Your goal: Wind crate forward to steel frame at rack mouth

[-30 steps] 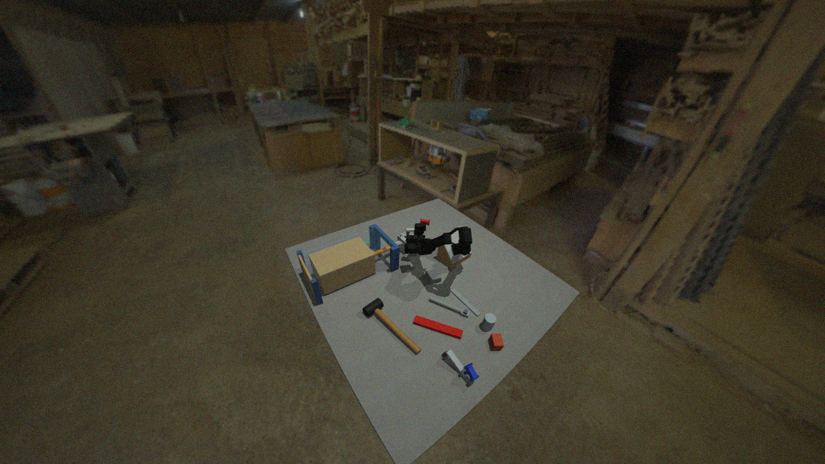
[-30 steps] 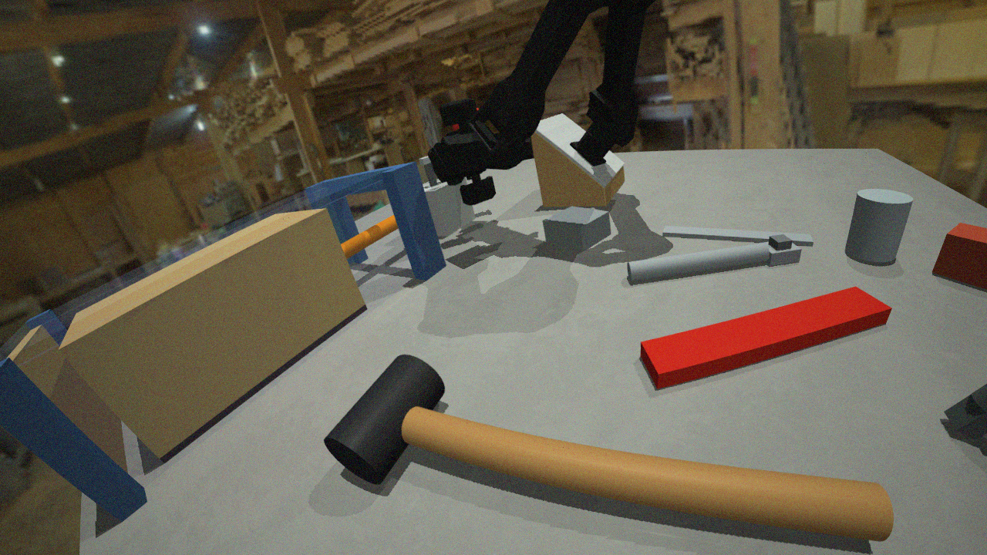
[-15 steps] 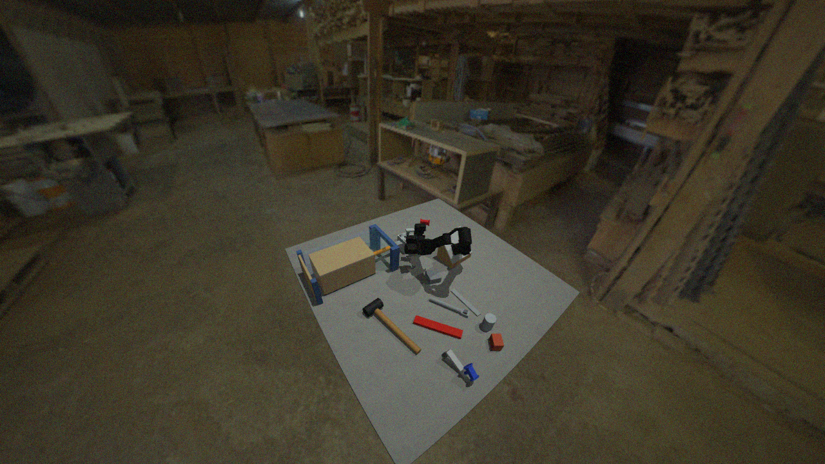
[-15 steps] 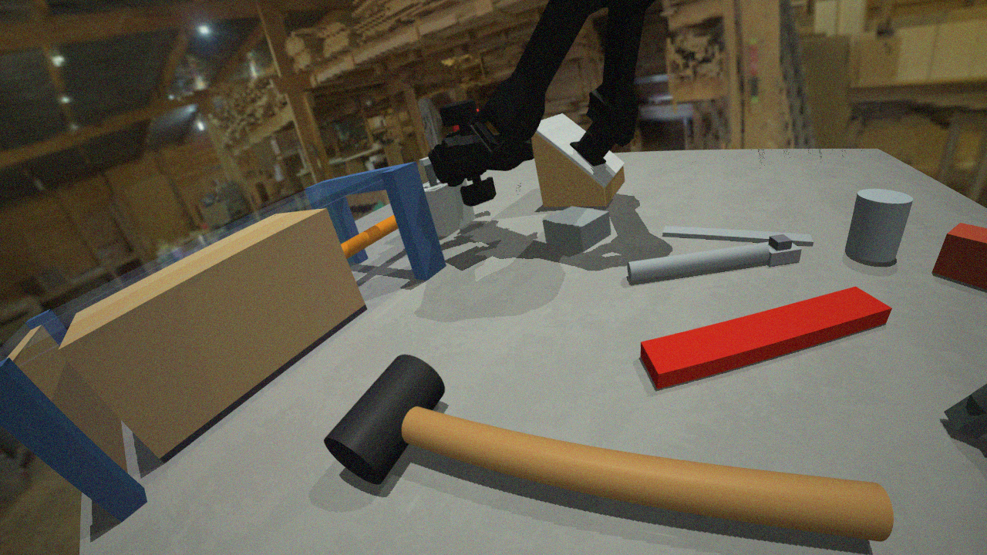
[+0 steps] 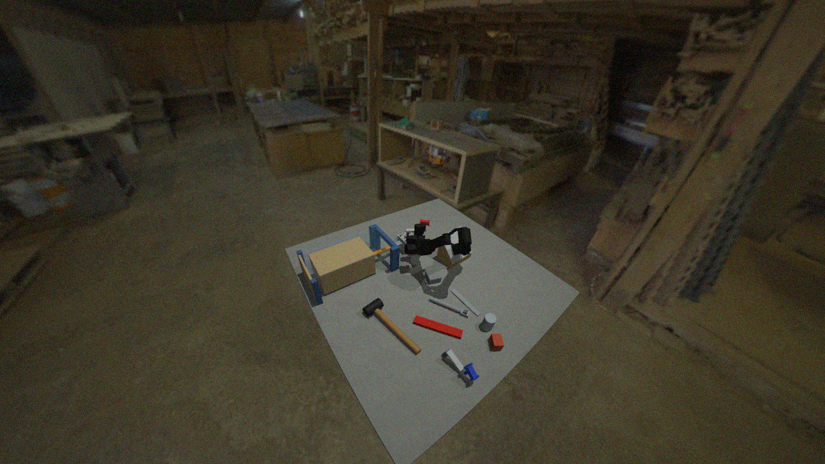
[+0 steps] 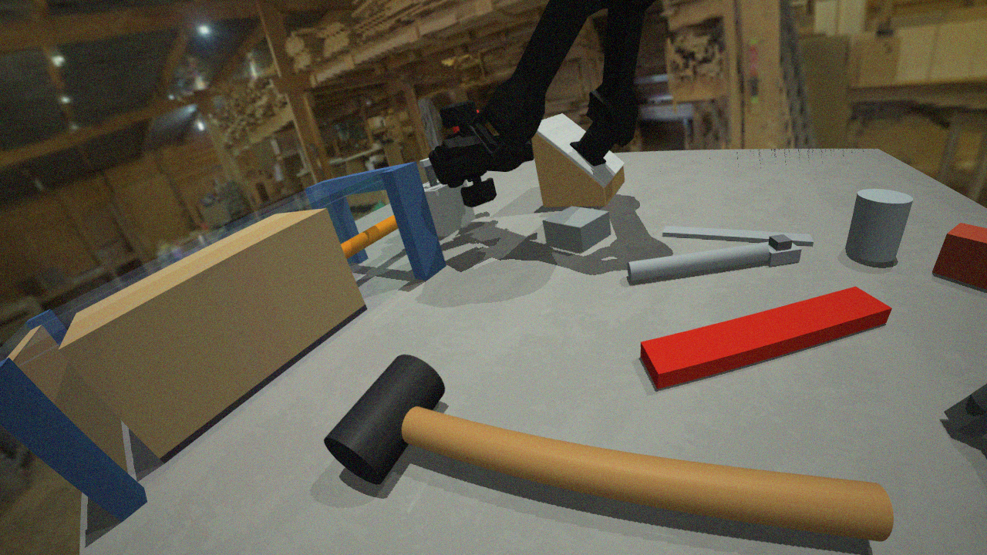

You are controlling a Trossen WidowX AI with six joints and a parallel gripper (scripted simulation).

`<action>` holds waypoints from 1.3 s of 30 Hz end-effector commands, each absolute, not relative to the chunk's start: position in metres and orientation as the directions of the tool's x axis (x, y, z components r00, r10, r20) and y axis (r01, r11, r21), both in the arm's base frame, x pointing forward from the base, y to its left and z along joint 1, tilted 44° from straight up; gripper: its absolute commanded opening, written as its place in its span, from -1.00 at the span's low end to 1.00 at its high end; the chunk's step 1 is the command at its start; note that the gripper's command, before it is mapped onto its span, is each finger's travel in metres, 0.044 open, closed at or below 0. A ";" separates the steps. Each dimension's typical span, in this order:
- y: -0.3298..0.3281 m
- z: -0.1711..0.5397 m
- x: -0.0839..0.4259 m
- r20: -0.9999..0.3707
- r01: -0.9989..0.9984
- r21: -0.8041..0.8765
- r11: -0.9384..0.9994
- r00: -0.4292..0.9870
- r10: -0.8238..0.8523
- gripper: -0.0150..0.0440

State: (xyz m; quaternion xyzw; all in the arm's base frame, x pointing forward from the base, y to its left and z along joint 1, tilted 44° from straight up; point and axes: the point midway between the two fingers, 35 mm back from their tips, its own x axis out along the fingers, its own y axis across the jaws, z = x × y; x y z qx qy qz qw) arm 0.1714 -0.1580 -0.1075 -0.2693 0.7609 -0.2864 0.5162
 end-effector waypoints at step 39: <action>-0.154 -0.112 0.170 -0.630 -0.113 -0.716 0.689 -0.319 -0.708 -0.49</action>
